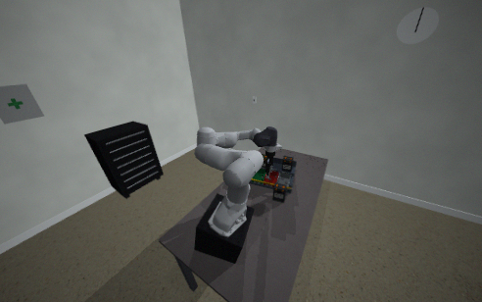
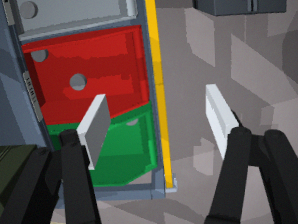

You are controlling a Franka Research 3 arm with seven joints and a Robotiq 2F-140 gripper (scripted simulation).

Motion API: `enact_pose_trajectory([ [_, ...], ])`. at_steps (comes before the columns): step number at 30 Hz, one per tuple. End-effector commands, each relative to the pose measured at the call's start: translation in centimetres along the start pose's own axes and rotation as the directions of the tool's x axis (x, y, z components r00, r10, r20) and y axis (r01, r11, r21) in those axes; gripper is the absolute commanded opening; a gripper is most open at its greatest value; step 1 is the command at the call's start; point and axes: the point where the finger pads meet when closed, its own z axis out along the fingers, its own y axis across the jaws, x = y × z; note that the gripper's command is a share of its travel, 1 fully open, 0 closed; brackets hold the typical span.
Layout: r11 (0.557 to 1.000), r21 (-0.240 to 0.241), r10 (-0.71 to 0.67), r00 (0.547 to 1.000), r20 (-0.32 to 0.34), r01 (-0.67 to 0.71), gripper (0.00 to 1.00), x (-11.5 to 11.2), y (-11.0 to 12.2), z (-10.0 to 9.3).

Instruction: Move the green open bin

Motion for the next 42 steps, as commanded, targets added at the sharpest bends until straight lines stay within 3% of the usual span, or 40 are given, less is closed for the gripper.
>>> enact_pose_trajectory([
  [1, 1.000, 0.000, -0.005, 1.000, -0.001, 0.005, 0.57, 0.2, 0.1, 0.1],
  [6, 1.000, 0.000, -0.005, 1.000, -0.001, 0.005, 0.57, 0.2, 0.1, 0.1],
  [7, 1.000, 0.000, -0.001, 1.000, 0.000, 0.001, 0.28, 0.0, 0.0, 0.0],
  [40, 1.000, 0.000, -0.001, 1.000, 0.000, 0.001, 0.28, 0.0, 0.0, 0.0],
  [42, 1.000, 0.000, -0.002, 1.000, -0.001, 0.002, 0.28, 0.0, 0.0, 1.2],
])
